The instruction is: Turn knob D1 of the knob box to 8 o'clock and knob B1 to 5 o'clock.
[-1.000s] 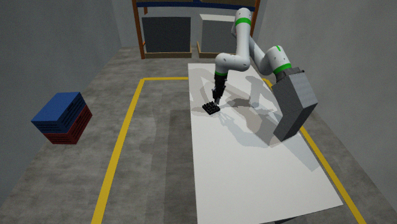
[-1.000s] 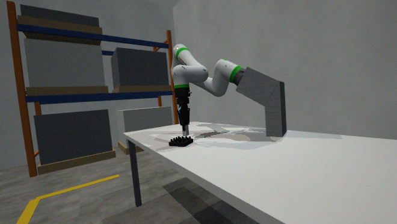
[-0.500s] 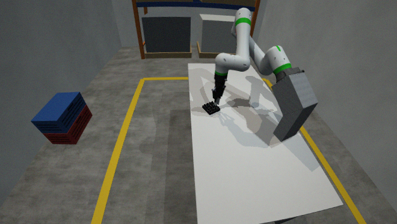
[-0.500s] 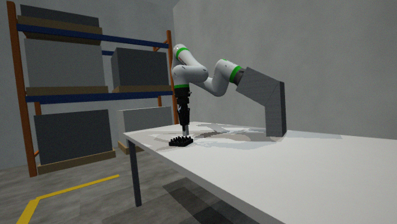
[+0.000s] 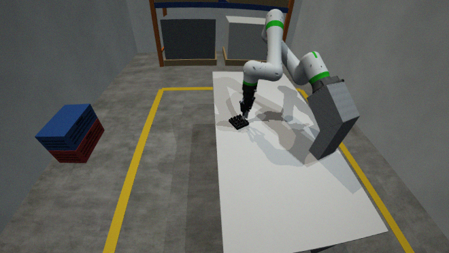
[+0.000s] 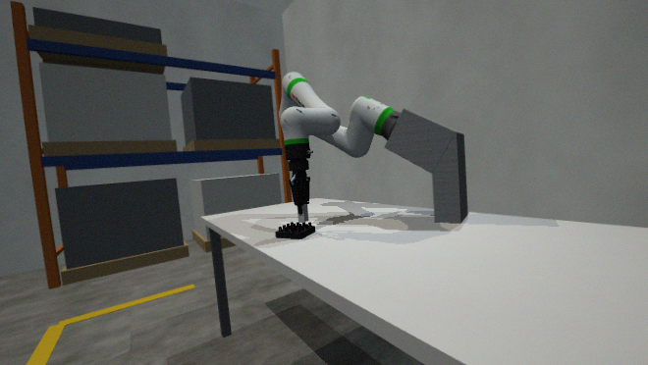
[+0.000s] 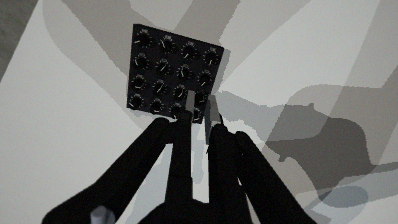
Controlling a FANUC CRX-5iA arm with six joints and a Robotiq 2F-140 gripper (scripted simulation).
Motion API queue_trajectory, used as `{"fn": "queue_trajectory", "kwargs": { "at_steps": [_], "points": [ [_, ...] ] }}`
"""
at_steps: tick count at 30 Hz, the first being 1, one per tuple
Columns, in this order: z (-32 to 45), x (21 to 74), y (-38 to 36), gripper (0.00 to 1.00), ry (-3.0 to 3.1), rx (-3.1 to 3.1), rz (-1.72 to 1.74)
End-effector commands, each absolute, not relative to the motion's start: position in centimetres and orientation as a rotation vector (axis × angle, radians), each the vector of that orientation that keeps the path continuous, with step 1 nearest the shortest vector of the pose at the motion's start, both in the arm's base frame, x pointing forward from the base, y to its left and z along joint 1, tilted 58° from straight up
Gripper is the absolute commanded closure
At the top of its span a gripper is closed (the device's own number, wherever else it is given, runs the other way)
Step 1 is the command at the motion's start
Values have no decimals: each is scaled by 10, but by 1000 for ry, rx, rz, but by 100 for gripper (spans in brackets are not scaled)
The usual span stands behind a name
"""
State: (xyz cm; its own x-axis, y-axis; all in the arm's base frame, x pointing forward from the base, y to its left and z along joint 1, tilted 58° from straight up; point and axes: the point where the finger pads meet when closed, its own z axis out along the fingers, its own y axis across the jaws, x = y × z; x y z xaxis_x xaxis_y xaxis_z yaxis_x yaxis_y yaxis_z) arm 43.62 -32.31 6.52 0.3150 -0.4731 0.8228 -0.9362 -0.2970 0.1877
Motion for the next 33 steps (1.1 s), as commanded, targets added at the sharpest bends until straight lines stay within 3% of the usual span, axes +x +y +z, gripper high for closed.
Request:
{"fn": "queue_trajectory", "kwargs": {
  "at_steps": [1, 33],
  "points": [
    [64, 437, -325, 88, -1247, 1901, 866],
    [60, 438, -332, 88, -1247, 1902, 866]
  ]
}}
